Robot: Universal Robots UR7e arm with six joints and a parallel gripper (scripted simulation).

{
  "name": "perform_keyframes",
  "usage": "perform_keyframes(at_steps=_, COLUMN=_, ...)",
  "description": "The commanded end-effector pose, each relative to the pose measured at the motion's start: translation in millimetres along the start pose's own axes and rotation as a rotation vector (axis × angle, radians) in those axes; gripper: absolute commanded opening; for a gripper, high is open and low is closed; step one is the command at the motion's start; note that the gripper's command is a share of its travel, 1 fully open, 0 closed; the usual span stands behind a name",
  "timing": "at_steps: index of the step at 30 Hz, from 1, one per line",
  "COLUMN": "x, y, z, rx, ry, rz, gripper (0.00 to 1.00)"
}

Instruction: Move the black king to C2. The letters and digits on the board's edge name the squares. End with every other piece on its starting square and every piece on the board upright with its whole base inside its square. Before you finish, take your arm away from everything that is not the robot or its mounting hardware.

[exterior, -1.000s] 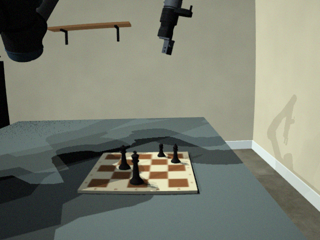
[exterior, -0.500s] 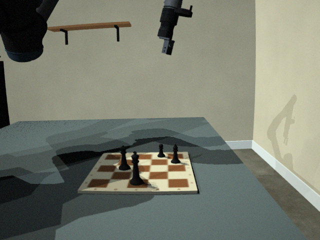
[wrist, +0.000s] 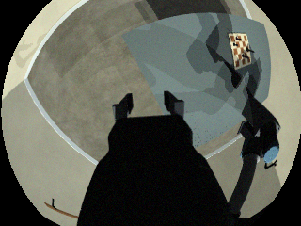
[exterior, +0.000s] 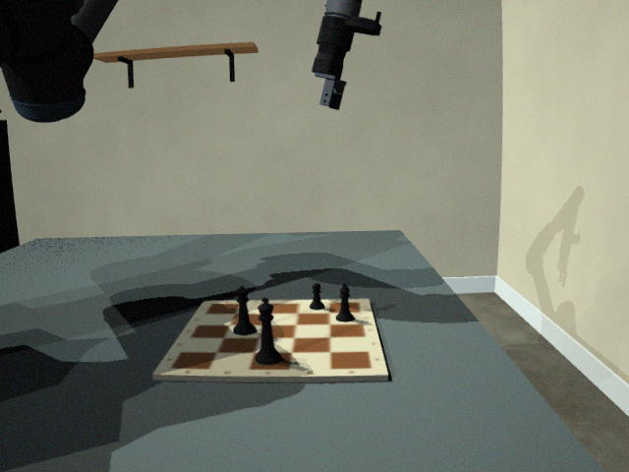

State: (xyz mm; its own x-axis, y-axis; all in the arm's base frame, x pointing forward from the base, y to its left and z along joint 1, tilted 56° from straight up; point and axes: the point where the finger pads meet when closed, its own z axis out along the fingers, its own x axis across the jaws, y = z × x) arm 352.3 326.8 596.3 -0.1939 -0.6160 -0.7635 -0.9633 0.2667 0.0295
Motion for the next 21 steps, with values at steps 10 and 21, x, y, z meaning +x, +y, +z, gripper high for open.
perform_keyframes(at_steps=10, x=20.0, y=-47.7, z=11.9, rx=-0.02, ry=0.055, rz=0.206, gripper=1.0)
perform_keyframes(at_steps=21, x=61.5, y=-120.4, z=32.8, rx=-0.043, ry=0.153, rz=0.542, gripper=1.0)
